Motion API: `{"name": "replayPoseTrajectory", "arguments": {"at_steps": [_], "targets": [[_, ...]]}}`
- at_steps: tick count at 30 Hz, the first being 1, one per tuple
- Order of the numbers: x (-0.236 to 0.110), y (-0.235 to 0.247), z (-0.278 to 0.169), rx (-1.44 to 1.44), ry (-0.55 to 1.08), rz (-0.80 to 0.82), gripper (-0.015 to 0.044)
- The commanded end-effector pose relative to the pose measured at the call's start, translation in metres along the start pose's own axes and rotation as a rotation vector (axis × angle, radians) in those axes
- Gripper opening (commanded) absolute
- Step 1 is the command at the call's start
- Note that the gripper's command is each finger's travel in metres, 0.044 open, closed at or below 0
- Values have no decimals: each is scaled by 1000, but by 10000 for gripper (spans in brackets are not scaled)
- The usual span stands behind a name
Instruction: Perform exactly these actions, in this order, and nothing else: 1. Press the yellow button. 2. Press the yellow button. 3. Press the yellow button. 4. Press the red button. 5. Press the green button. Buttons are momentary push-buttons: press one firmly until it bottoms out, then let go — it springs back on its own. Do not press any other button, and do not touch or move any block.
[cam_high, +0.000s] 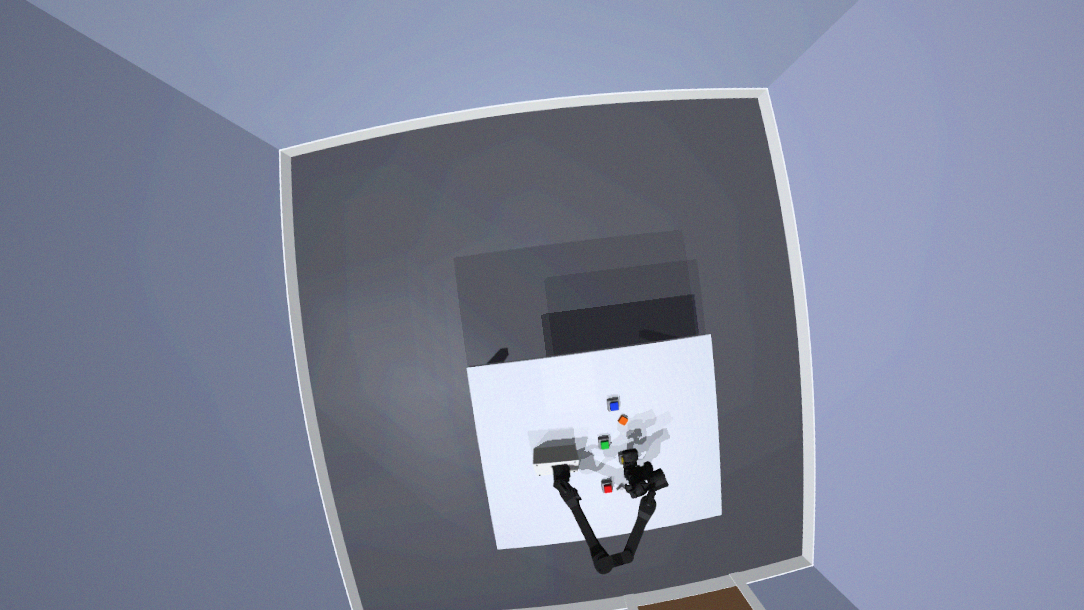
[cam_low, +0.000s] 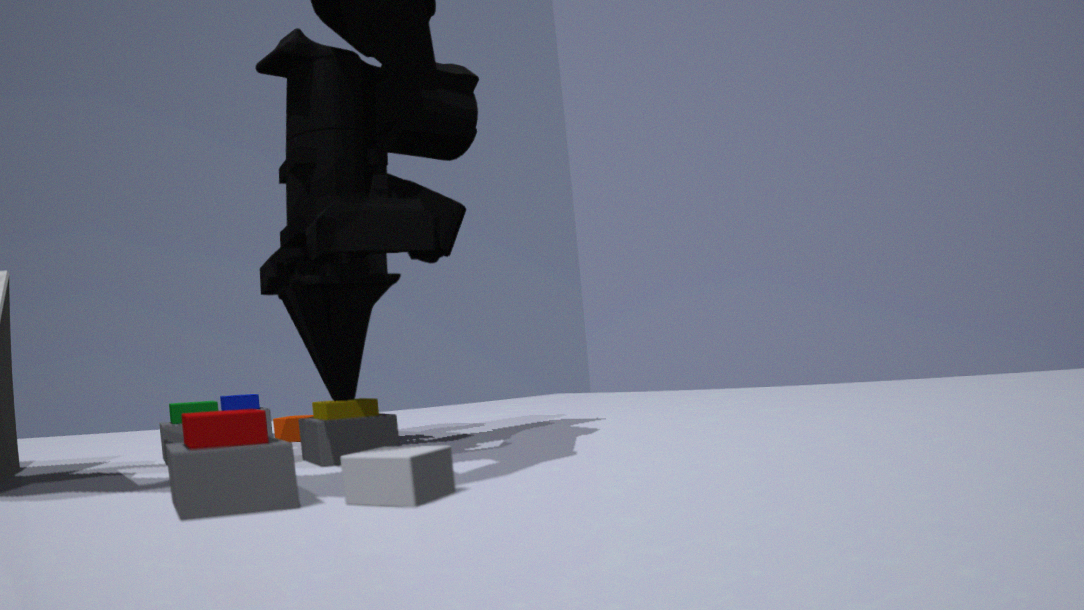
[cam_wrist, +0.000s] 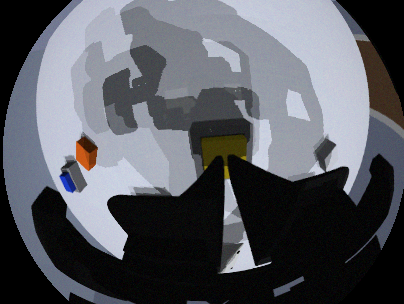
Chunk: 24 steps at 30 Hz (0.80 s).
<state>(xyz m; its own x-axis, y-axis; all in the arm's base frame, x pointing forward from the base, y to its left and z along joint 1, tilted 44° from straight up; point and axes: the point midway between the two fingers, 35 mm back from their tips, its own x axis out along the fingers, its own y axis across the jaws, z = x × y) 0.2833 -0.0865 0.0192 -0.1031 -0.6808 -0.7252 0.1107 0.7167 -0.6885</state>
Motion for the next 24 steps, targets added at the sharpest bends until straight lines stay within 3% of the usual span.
{"name": "replayPoseTrajectory", "arguments": {"at_steps": [1, 18, 24], "targets": [[6, 0, 0, -5, -3, -7, 20], [6, 0, 0, -5, -3, -7, 20], [-29, 0, 0, -5, -2, -5, 20]]}}
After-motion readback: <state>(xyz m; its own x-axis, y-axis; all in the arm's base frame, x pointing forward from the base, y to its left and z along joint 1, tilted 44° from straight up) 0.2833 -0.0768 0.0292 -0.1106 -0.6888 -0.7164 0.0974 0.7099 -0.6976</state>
